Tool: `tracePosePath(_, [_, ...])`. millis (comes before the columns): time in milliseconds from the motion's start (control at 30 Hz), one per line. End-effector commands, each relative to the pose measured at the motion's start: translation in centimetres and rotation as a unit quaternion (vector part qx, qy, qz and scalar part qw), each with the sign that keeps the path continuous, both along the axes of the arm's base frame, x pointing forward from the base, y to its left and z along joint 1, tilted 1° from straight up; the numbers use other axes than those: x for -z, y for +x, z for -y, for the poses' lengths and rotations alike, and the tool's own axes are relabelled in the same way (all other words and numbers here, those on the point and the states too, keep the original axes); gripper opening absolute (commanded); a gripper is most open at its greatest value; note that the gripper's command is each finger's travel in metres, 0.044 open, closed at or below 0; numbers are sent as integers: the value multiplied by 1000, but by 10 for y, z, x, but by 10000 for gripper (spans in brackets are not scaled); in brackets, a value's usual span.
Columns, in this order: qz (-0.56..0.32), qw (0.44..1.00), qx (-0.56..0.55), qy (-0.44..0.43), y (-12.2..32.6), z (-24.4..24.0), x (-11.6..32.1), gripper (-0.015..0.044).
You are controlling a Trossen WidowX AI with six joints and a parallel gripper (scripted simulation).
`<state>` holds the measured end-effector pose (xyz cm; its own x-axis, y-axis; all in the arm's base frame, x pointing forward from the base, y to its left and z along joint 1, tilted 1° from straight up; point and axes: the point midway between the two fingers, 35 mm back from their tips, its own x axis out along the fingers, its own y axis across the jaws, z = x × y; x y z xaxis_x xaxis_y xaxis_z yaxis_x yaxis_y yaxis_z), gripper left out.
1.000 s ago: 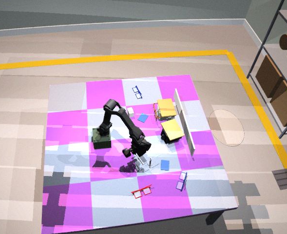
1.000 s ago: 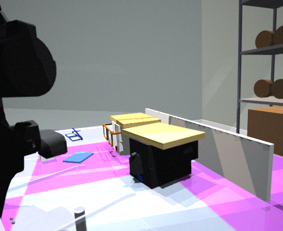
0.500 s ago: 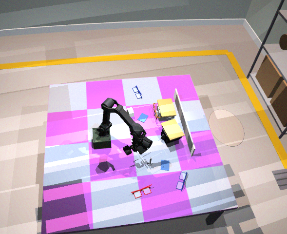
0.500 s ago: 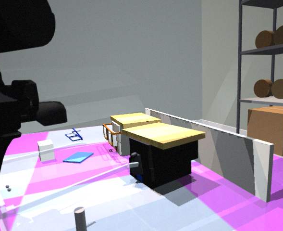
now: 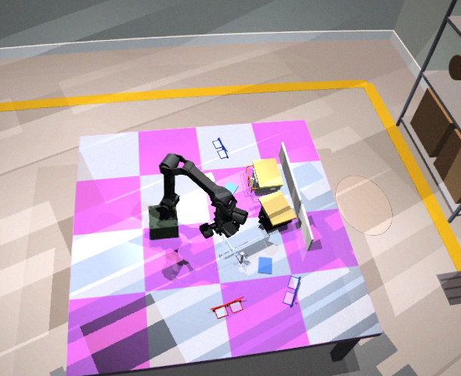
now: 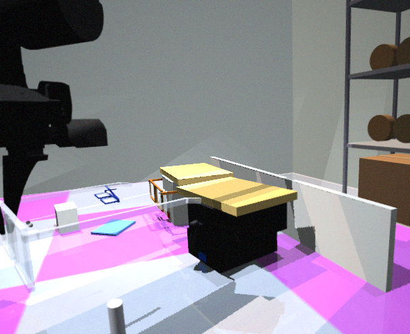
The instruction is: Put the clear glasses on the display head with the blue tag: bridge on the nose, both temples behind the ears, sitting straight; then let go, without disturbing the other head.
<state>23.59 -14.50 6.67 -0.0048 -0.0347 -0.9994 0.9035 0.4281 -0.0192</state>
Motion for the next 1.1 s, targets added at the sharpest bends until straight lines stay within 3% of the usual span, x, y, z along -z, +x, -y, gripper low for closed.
tracePosePath(0, [-5, 1000, 11, -10, 1, -16, -4, 0])
tracePosePath(1067, [38, 991, 93, -87, -18, -132, -39, 0])
